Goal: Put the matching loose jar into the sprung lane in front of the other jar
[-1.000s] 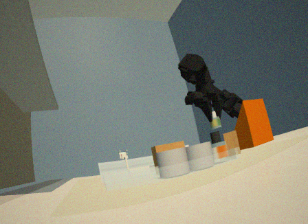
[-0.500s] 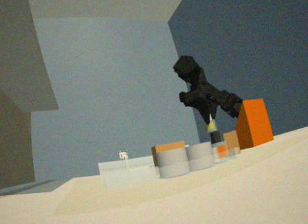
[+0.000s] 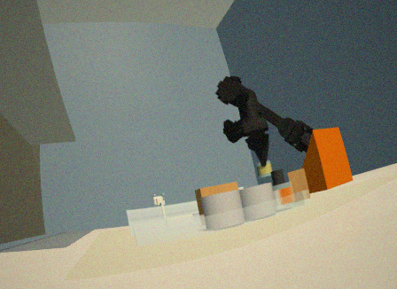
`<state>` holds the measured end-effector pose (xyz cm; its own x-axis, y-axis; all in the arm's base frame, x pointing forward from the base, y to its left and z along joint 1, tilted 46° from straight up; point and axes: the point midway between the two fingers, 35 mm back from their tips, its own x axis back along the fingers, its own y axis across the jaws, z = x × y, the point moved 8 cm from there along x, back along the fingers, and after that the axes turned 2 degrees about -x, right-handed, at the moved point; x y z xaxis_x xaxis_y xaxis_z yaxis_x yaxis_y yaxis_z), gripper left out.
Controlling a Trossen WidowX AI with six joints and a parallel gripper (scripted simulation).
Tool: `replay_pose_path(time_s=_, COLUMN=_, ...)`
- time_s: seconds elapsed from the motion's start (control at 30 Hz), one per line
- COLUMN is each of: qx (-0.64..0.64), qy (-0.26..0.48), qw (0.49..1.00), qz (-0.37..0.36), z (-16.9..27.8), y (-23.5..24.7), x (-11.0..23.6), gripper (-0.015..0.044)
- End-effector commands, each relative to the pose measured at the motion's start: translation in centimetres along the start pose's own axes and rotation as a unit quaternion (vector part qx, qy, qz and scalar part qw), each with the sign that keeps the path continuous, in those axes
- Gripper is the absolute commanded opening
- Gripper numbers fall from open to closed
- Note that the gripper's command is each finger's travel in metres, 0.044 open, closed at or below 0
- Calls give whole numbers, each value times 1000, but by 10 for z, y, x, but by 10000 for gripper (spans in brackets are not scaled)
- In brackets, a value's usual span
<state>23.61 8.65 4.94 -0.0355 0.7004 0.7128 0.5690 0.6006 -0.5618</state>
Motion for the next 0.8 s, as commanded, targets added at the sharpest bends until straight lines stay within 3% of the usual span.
replay_pose_path(time_s=0.0, qx=69, qy=-1, qw=998, qz=2, z=-8, y=7, x=-6, gripper=0)
replay_pose_path(time_s=0.5, qx=276, qy=-2, qw=961, qz=6, z=-29, y=23, x=-24, gripper=0)
replay_pose_path(time_s=0.77, qx=285, qy=-3, qw=959, qz=6, z=-30, y=23, x=-26, gripper=0)
